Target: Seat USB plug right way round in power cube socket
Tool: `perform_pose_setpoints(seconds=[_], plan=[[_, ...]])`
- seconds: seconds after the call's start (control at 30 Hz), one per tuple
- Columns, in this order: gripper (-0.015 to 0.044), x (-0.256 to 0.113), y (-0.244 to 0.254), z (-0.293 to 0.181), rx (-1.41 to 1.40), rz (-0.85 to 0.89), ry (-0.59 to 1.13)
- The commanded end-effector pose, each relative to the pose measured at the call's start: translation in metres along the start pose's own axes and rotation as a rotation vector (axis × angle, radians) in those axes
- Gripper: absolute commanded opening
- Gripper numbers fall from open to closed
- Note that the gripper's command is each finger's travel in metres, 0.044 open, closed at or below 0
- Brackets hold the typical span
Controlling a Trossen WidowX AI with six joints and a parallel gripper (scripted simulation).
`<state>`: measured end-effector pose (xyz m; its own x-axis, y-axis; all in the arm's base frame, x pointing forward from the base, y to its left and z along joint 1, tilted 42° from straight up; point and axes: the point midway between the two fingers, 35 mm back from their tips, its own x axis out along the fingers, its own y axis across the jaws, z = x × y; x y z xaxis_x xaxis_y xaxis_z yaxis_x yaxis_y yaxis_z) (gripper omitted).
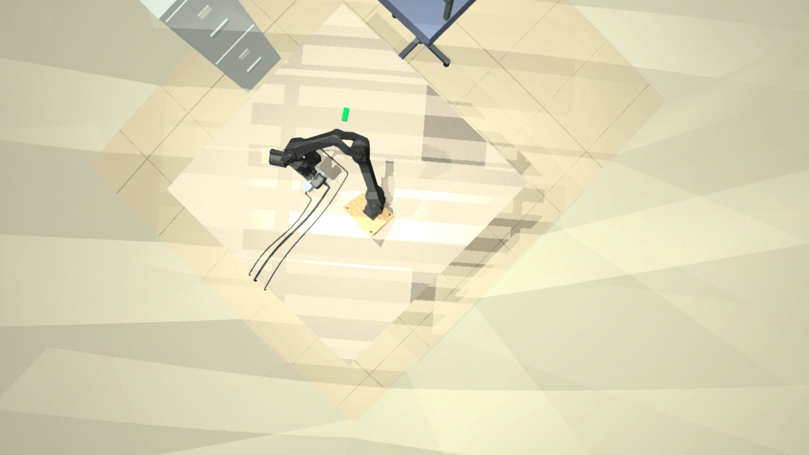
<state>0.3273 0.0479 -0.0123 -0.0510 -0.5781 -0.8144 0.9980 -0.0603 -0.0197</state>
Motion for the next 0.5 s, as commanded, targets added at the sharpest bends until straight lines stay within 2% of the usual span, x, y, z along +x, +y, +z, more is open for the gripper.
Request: perform_pose_setpoints(seconds=[0.0,0.47], plan=[[0.0000,0.0007,0.0003,0.0000,-0.006,0.002,-0.001],[0.0000,0.0023,0.0003,0.0002,-0.006,0.002,-0.001]])
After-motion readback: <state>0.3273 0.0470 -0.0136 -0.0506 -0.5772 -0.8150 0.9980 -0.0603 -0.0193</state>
